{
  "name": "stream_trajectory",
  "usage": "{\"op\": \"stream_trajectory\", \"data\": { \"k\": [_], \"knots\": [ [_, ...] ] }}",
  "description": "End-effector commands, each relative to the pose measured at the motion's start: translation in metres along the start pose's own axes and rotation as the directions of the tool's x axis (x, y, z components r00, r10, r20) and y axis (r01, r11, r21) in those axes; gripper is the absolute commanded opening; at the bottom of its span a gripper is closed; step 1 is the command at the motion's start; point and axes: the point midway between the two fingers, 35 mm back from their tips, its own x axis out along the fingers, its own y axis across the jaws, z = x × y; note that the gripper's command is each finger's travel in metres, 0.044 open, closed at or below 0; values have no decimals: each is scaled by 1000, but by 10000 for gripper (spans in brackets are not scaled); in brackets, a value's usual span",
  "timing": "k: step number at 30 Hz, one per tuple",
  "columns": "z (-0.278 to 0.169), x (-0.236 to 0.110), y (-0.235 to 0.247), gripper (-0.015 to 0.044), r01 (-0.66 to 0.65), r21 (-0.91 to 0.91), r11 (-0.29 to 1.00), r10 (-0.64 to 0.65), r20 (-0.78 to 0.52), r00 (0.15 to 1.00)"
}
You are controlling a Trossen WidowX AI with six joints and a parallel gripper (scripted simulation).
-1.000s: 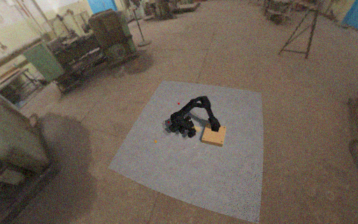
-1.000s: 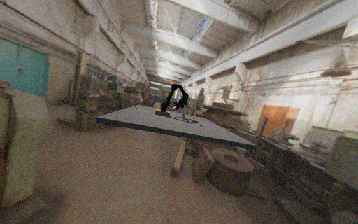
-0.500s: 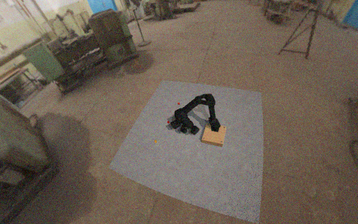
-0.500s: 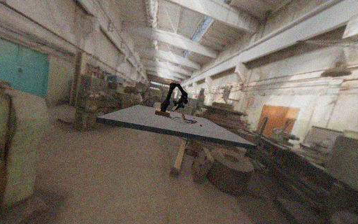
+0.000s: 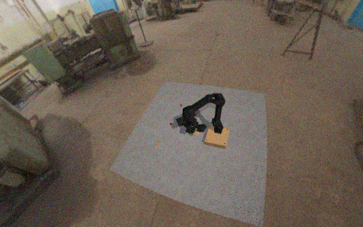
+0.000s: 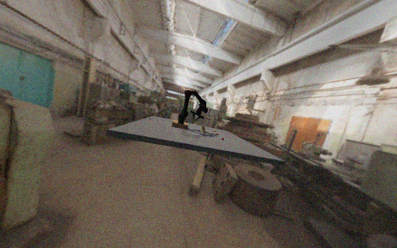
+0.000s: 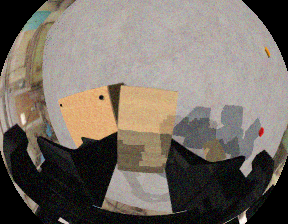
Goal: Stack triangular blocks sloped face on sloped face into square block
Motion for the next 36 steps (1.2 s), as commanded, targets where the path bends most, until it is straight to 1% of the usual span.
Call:
{"op": "stream_trajectory", "data": {
  "k": [1,8,17,27,36],
  "knots": [
    [-1,-1,2,0,45,-134,990,-38,61,997],
    [-3,-1,3,0,134,-337,932,-92,140,986],
    [-5,-1,3,0,261,-547,795,-158,230,960],
    [-5,-3,1,0,267,-546,794,-162,233,959],
    [-15,-26,-29,0,289,-508,811,-188,241,952]
  ]
}}
